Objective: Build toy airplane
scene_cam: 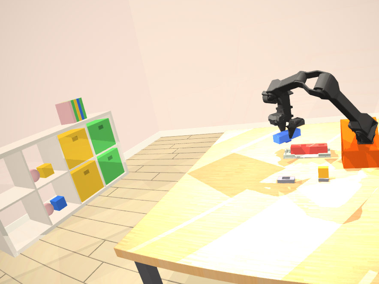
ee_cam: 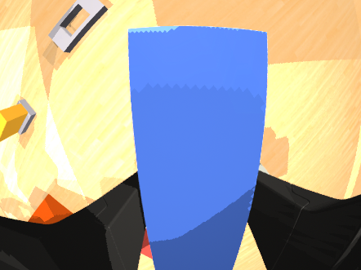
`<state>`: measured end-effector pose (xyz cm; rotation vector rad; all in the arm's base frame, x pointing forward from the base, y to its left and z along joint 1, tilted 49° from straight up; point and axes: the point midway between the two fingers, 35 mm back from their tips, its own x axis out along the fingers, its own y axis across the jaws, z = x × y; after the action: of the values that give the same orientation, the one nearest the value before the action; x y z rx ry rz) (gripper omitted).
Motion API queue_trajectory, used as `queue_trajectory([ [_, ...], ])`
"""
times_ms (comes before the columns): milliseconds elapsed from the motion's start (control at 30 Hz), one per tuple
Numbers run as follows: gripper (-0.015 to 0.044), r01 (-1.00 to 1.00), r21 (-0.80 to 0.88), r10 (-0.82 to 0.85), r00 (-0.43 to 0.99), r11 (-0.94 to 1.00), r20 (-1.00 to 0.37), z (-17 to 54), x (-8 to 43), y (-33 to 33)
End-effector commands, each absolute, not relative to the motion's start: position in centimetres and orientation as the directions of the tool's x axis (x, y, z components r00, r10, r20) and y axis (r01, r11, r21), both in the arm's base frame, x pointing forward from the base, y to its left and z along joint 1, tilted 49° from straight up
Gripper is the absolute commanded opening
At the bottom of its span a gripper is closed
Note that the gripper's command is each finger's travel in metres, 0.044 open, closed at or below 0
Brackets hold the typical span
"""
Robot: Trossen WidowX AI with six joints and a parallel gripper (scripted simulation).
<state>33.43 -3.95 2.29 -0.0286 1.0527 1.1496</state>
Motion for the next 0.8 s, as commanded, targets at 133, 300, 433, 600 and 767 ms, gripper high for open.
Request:
queue_trajectory([
  [133, 0.0000, -0.821, 0.414, 0.727, 0.000, 0.392, -0.687, 0.0, 32.5, -5.1],
  [300, 0.0000, -0.867, 0.362, 0.728, -0.001, 0.341, -0.686, -1.4, 32.0, -5.9],
  [433, 0.0000, -0.900, 0.319, 0.729, -0.001, 0.298, -0.685, -2.4, 31.5, -6.5],
  [600, 0.0000, -0.934, 0.263, 0.731, -0.002, 0.243, -0.683, -3.8, 30.9, -7.3],
  [767, 0.0000, -0.961, 0.205, 0.733, -0.004, 0.185, -0.680, -5.1, 30.1, -7.9],
])
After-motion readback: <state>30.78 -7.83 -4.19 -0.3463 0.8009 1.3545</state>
